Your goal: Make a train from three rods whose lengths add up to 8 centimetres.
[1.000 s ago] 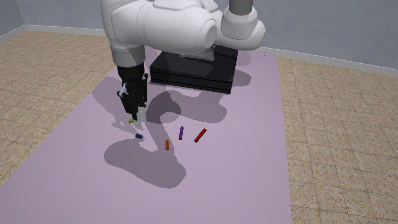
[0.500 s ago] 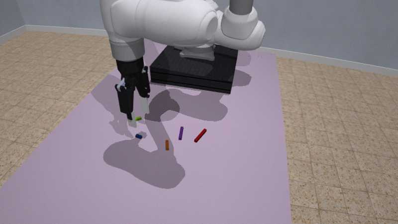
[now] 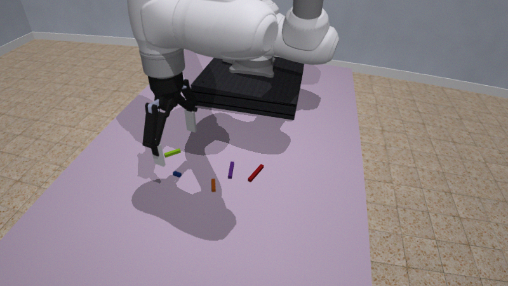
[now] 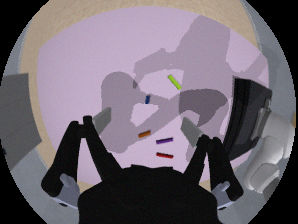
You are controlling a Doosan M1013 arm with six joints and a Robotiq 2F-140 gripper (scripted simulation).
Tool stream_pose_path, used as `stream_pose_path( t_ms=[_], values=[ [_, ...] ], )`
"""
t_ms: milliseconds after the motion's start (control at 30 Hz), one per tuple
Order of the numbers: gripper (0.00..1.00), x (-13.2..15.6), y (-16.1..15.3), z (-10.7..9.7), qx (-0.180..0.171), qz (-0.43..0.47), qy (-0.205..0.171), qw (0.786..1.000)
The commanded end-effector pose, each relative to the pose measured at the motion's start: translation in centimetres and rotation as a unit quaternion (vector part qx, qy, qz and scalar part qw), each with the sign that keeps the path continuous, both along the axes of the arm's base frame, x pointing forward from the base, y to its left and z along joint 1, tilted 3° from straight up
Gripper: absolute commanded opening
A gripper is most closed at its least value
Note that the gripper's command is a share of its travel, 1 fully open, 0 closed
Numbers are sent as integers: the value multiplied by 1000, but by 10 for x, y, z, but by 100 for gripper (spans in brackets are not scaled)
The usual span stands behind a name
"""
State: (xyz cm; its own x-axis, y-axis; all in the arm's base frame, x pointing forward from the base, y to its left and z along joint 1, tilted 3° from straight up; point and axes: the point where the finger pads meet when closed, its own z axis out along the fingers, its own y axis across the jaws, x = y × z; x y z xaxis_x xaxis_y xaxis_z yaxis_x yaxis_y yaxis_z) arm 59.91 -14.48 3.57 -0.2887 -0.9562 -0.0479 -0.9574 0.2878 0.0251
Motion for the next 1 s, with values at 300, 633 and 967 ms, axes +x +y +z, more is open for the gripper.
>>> stream_pose_path(
  t_ms=[300,633,967],
  values=[
    [100,-7,33,-3,-1,-142,7,990],
    [100,-19,75,-7,-3,-324,17,946],
    [100,-32,110,-11,-5,-479,25,878]
  ],
)
